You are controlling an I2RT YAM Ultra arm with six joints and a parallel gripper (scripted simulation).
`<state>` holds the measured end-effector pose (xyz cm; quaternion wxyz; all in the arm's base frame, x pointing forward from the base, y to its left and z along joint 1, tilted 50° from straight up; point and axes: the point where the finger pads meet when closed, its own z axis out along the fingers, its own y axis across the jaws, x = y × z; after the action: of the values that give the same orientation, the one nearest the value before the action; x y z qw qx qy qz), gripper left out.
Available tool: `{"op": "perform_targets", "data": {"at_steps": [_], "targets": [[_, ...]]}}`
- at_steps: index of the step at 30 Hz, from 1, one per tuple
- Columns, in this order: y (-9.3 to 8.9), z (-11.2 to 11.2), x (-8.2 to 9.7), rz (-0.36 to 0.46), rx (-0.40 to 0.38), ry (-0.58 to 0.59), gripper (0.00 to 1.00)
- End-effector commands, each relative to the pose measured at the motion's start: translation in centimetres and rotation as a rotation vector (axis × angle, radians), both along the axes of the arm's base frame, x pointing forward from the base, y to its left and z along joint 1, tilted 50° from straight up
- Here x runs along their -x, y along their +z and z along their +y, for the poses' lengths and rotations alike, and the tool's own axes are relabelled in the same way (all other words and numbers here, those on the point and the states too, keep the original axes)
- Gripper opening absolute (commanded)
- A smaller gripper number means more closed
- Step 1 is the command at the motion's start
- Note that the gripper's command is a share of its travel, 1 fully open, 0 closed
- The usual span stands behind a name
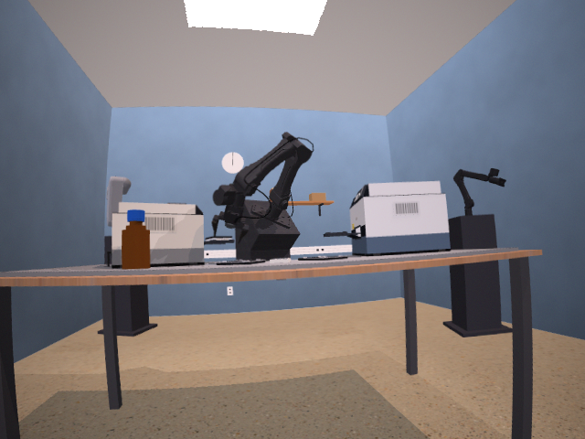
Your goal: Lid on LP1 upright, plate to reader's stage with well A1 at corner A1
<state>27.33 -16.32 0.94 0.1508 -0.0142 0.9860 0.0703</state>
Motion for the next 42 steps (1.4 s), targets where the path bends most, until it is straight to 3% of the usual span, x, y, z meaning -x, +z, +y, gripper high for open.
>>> {"op": "perform_targets", "data": {"at_steps": [1,2,5,6,7,8,10,12,13,16,17,20,22,23,27,32,37,41,42], "targets": [[-1.0,0.5,2.4,0.041,-0.073,-0.020,1.00],[-0.3,0.2,2.4,0.016,-0.049,-0.019,1.00],[-1.7,0.6,3.8,0.061,-0.106,-0.033,1.00],[-1.0,0.3,3.9,0.040,-0.085,-0.032,1.00],[-2.0,0.3,4.6,0.079,-0.105,-0.055,1.00],[-1.4,-1.1,3.9,0.070,-0.074,-0.078,1.00],[-2.4,-0.5,5.4,0.110,-0.107,-0.113,1.00],[-2.4,-0.5,5.4,0.110,-0.107,-0.113,1.00],[-1.9,-1.2,5.3,0.072,-0.067,-0.103,1.00],[-3.3,-1.2,6.5,0.097,-0.094,-0.102,1.00],[-2.3,-2.0,6.2,0.054,-0.048,-0.101,1.00],[-1.7,-2.9,5.9,-0.010,-0.009,-0.095,1.00],[-0.3,-4.9,4.9,-0.037,0.025,-0.095,1.00],[-1.2,-5.0,5.2,-0.014,-0.003,-0.095,1.00],[-1.8,-4.7,6.6,0.028,-0.078,-0.148,1.00],[-2.4,-5.2,7.4,0.039,-0.125,-0.219,1.00],[-3.6,-6.8,8.5,0.021,-0.104,-0.231,1.00],[-4.6,-6.4,10.5,0.042,-0.128,-0.243,1.00],[-3.6,-5.4,10.7,0.027,-0.139,-0.219,1.00]]}}
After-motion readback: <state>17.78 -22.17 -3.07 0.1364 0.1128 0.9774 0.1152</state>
